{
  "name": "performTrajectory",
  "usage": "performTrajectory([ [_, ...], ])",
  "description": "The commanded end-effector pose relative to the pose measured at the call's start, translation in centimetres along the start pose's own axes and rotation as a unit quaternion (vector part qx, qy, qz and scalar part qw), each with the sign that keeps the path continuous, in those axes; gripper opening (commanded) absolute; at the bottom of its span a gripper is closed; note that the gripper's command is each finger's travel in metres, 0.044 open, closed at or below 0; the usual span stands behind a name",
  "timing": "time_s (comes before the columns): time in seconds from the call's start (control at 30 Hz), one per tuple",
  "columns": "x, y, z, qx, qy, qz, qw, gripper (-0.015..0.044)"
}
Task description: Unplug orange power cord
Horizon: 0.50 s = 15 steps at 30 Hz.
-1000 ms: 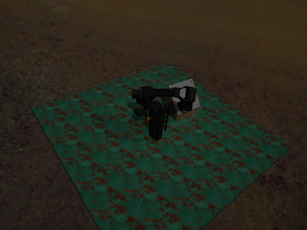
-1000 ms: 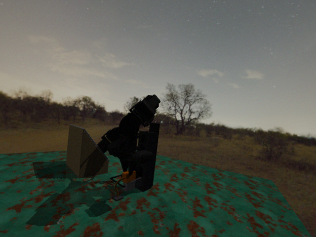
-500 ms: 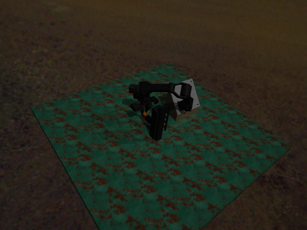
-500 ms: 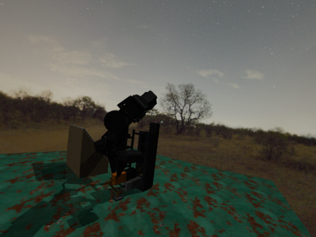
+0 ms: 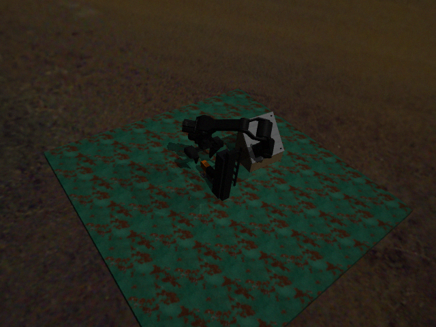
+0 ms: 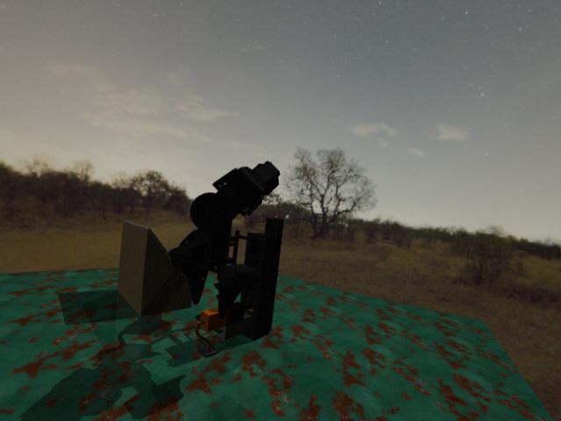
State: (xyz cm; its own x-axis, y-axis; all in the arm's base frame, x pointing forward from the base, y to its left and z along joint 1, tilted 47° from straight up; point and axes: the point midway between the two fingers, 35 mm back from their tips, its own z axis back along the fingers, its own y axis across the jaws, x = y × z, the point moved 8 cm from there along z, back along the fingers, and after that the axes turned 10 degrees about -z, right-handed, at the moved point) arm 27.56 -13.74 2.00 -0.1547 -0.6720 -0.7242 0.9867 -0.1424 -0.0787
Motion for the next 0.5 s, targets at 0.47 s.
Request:
performTrajectory([
  [0.47,5.0,0.7,0.9,-0.002,-0.002,-0.001,1.0,0.044],
])
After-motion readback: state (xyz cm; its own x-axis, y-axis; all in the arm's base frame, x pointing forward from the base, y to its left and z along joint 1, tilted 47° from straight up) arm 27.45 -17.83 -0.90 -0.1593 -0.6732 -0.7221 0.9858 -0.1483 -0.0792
